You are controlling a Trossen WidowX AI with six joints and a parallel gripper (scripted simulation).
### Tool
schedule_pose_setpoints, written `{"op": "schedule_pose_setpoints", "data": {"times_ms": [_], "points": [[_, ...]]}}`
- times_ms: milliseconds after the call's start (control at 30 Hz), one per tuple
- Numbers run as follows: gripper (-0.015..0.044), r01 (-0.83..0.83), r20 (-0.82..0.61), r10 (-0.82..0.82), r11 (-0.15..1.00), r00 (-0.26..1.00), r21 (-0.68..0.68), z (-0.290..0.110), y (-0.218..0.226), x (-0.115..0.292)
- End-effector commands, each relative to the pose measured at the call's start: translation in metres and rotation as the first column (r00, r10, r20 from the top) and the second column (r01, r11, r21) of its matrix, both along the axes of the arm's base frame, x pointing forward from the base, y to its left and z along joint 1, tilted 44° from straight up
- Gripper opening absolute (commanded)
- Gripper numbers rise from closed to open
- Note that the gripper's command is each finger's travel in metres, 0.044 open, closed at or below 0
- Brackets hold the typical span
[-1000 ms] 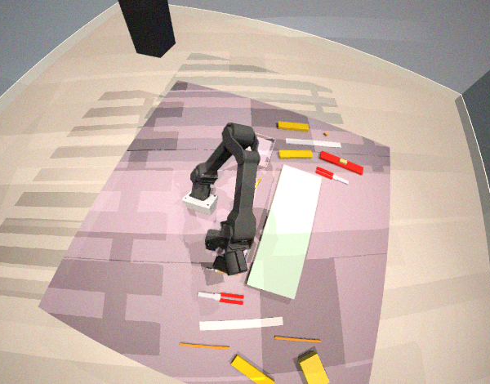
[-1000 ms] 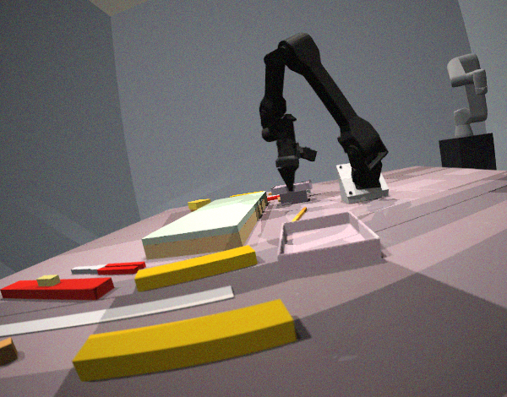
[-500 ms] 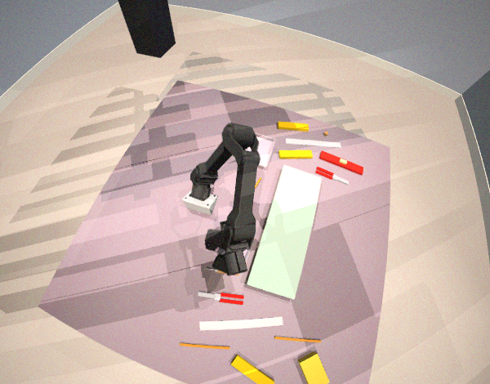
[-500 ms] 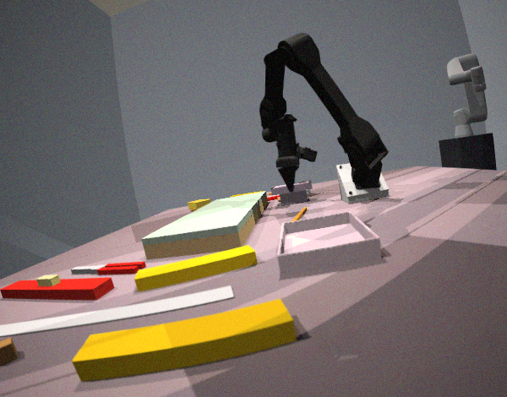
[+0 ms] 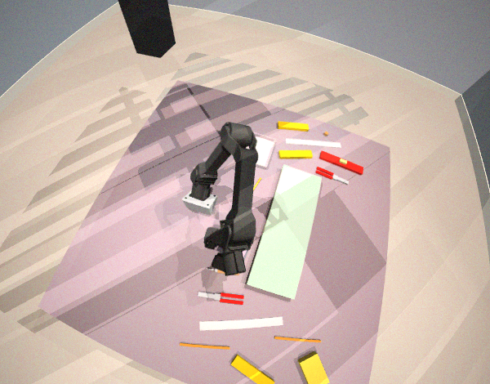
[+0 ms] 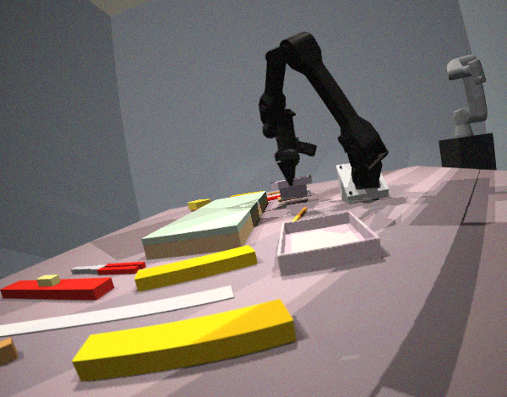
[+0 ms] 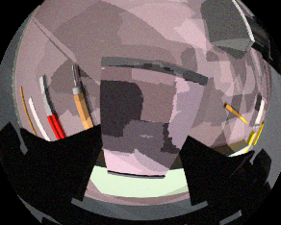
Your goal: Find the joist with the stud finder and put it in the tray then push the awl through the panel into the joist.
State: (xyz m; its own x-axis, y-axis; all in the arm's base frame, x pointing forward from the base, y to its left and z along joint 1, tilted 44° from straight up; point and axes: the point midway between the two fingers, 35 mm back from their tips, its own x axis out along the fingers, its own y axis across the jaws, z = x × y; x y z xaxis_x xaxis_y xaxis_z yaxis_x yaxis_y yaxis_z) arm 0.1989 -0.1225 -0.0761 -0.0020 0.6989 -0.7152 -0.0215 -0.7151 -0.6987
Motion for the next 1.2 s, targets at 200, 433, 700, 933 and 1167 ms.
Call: {"op": "schedule_pose_setpoints", "data": {"times_ms": [200, 433, 700, 933, 1167], "points": [[0.0, -0.001, 0.018, 0.002, 1.0, 1.0, -0.023, 0.011, -0.014, 0.004], [0.0, -0.001, 0.018, 0.002, 1.0, 1.0, -0.023, 0.01, -0.015, 0.004], [0.0, -0.001, 0.018, 0.002, 1.0, 1.0, -0.025, -0.011, -0.039, 0.004], [0.0, -0.002, 0.018, 0.002, 1.0, 1.0, -0.028, -0.016, -0.044, 0.003], [0.0, -0.006, 0.016, 0.006, 0.998, 1.0, -0.058, -0.016, -0.043, 0.003]]}}
